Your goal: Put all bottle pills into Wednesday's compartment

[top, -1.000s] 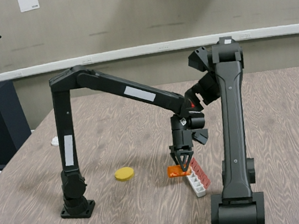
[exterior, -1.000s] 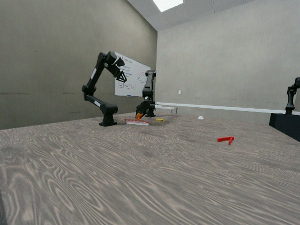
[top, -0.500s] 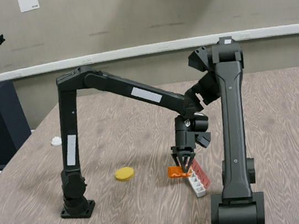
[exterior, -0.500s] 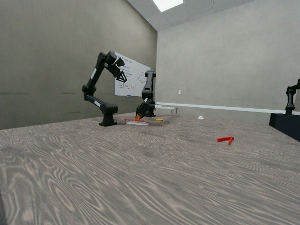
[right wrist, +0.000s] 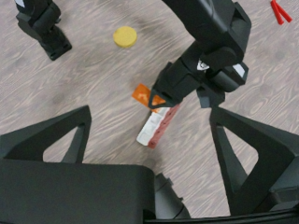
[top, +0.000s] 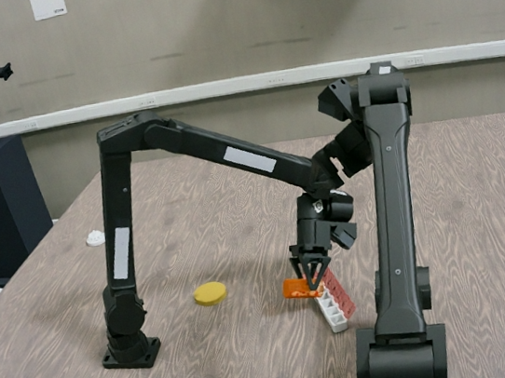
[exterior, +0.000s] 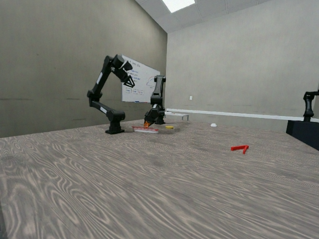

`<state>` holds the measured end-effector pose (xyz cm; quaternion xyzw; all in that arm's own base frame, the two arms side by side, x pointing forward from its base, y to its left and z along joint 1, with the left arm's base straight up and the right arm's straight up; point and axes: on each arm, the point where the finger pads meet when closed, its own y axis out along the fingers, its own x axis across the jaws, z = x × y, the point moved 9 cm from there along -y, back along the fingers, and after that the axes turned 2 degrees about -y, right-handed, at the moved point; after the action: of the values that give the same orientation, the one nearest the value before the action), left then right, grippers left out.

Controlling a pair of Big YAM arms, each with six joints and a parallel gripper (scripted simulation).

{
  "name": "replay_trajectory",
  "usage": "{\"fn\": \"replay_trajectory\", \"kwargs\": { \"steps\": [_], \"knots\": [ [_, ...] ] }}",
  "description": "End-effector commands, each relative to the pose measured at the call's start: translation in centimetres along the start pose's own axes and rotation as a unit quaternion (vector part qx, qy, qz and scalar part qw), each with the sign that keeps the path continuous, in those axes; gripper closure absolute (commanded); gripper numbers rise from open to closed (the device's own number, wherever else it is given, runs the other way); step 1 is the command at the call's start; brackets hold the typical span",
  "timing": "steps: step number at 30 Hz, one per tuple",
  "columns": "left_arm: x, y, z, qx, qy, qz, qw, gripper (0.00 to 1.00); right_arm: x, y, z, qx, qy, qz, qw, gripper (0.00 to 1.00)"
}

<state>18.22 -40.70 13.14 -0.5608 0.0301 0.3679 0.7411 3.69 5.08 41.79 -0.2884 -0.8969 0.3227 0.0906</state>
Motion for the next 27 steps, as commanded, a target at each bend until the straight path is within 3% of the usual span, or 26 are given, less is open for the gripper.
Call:
{"fn": "replay_trajectory", "kwargs": {
  "steps": [1,13,17,27],
  "knots": [
    [-1.42,-1.27,-1.3,0.0,0.002,-0.005,1.0,0.64,0.63,-1.8,-1.57,-0.012,-0.013,0.008,1.0,0.0],
    [-1.84,-1.99,-0.94,-0.01,0.008,-0.006,1.0,0.64,0.63,-1.8,-1.57,-0.012,-0.013,0.008,1.0,0.0],
    [-1.47,-1.32,-1.77,0.023,-0.011,-0.007,1.0,0.64,0.63,-1.8,-1.57,-0.012,-0.013,0.008,1.0,0.0],
    [-1.91,-2.06,-1.4,0.013,-0.005,-0.007,1.0,0.64,0.63,-1.8,-1.57,-0.012,-0.013,0.008,1.0,0.0]
  ]
}}
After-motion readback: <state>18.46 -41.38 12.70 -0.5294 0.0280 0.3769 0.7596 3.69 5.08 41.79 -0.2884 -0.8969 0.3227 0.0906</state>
